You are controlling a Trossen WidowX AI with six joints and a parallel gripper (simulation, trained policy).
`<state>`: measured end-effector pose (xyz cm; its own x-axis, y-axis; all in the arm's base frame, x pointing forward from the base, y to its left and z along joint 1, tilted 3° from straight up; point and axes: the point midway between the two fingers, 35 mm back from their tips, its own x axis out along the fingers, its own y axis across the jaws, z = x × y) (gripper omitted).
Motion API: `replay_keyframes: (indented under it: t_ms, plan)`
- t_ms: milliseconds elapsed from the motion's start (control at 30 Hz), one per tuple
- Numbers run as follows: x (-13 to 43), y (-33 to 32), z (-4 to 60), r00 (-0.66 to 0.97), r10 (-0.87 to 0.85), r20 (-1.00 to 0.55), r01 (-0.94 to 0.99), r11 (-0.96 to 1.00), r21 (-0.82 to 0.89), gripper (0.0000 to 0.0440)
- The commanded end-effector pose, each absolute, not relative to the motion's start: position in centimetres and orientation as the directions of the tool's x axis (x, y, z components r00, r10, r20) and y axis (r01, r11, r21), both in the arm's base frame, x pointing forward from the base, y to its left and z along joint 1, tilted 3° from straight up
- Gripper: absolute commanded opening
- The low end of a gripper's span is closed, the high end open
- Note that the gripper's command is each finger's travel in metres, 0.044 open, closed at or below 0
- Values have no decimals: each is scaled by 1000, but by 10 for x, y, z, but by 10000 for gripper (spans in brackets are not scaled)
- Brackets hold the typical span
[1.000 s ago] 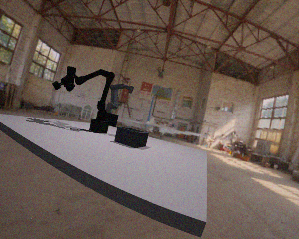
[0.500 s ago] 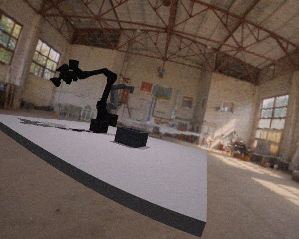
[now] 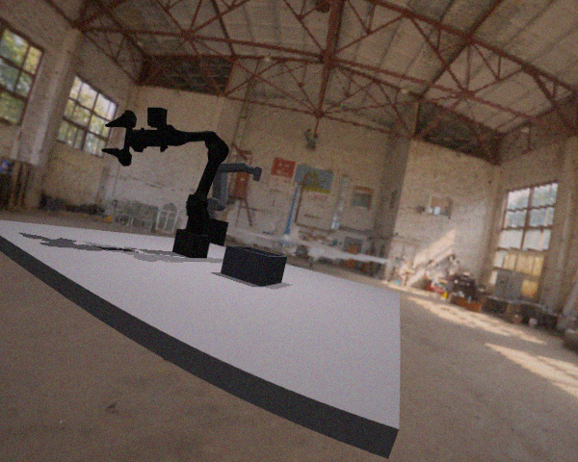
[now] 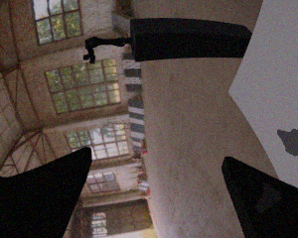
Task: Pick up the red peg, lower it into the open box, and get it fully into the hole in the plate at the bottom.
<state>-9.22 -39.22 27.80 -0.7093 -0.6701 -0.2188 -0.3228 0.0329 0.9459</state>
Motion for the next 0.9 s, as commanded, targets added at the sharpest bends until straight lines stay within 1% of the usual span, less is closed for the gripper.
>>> replay_keyframes:
  t_ms: [0, 433, 667, 867]
  plan:
    - [-61, -394, 282, -642, -729, -238, -300, -46, 953, 440]
    - [57, -380, 279, -347, -873, -343, -128, -318, 939, 440]
    - [117, -354, 276, -173, -897, -406, 7, -413, 911, 440]
    - [162, -324, 273, -24, -887, -462, 137, -461, 877, 440]
